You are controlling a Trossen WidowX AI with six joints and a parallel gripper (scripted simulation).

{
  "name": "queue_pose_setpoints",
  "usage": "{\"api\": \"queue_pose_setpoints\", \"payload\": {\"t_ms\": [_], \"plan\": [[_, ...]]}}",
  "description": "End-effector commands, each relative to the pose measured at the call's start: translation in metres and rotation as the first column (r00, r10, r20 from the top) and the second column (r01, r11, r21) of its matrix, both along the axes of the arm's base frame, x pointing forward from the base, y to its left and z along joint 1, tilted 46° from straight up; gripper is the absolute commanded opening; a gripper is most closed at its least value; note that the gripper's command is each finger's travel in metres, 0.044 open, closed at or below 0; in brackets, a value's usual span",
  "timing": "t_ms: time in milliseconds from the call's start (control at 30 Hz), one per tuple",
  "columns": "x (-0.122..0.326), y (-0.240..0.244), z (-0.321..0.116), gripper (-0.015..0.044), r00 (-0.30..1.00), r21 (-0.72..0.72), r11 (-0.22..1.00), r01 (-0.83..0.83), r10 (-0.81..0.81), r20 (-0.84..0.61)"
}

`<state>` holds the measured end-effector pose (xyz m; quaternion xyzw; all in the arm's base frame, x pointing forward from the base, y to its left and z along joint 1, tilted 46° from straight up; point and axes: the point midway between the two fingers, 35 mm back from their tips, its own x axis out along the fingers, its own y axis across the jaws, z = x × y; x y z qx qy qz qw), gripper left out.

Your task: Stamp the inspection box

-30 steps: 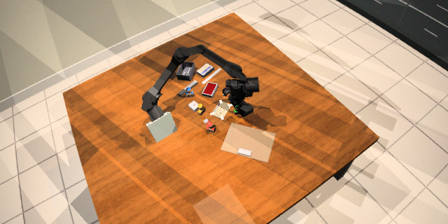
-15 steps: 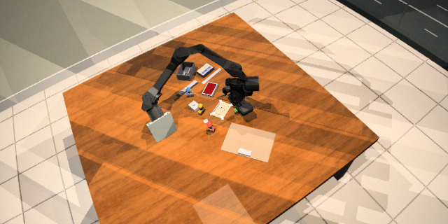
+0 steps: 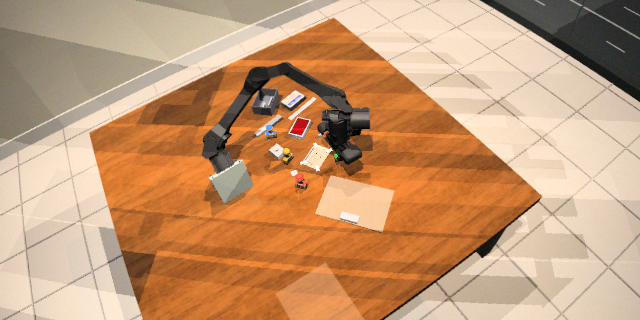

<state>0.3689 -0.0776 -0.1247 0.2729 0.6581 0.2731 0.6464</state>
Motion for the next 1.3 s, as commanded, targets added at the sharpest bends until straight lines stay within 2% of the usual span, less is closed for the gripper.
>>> {"api": "queue_pose_setpoints", "payload": {"t_ms": [0,1267], "plan": [[0.001,-0.002,0.002,0.0,1.0,-0.004,1.0,-0.003,0.003,0.003],[0.0,-0.016,0.015,0.0,1.0,-0.005,1.0,-0.003,0.003,0.002]]}}
